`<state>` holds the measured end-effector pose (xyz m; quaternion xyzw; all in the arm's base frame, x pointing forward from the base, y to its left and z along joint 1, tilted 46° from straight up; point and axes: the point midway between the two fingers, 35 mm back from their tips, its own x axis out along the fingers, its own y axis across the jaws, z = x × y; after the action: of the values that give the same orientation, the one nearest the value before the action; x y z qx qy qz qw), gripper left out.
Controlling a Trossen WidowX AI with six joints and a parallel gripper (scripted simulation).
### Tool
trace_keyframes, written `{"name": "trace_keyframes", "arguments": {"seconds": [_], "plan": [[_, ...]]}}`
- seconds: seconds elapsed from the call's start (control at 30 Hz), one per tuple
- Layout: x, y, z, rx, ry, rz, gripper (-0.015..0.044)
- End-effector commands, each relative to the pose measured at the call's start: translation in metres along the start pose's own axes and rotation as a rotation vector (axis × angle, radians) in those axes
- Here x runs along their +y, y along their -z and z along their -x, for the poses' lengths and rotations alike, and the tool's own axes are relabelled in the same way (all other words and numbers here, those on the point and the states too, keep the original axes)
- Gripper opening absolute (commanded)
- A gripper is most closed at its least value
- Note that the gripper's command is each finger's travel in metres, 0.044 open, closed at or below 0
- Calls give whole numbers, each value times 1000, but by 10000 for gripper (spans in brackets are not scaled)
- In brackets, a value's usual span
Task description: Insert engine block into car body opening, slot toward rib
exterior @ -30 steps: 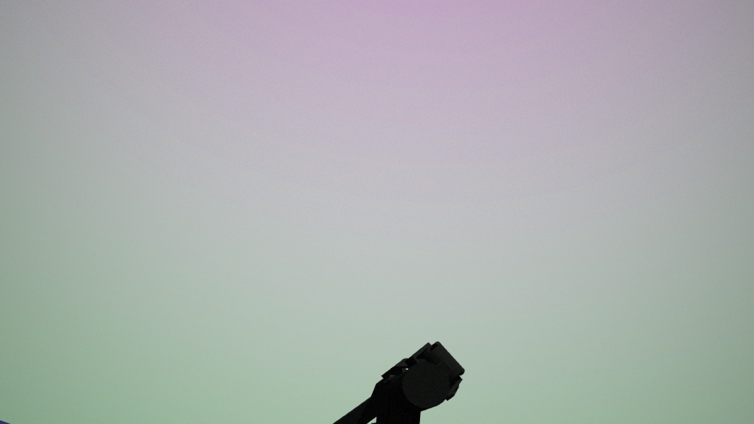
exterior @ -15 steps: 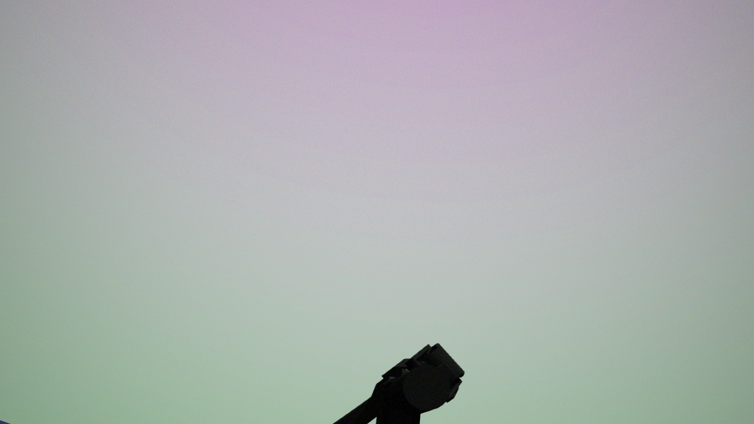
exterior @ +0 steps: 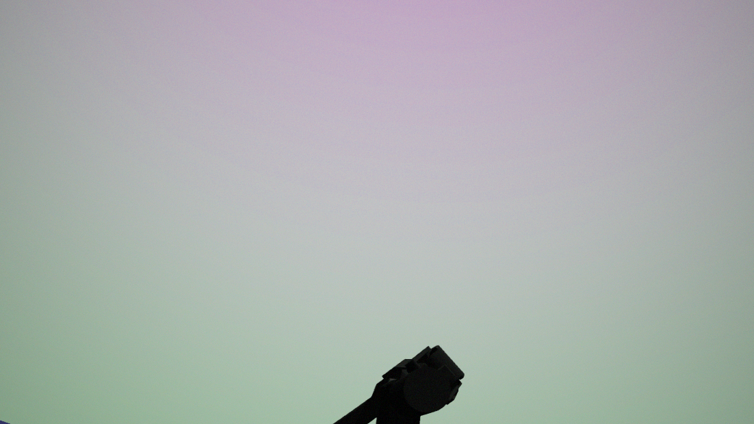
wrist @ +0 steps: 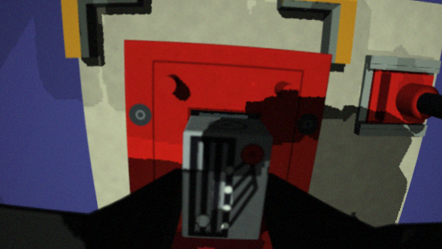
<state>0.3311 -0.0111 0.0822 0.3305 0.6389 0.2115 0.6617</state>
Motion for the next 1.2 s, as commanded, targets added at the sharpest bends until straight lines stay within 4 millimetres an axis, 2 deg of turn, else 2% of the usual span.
{"name": "trace_keyframes", "arguments": {"seconds": [0.0,1.17], "plan": [[1,0,-1,-1,-6,-4,159],[1,0,-7,-1,-6,-4,159]]}}
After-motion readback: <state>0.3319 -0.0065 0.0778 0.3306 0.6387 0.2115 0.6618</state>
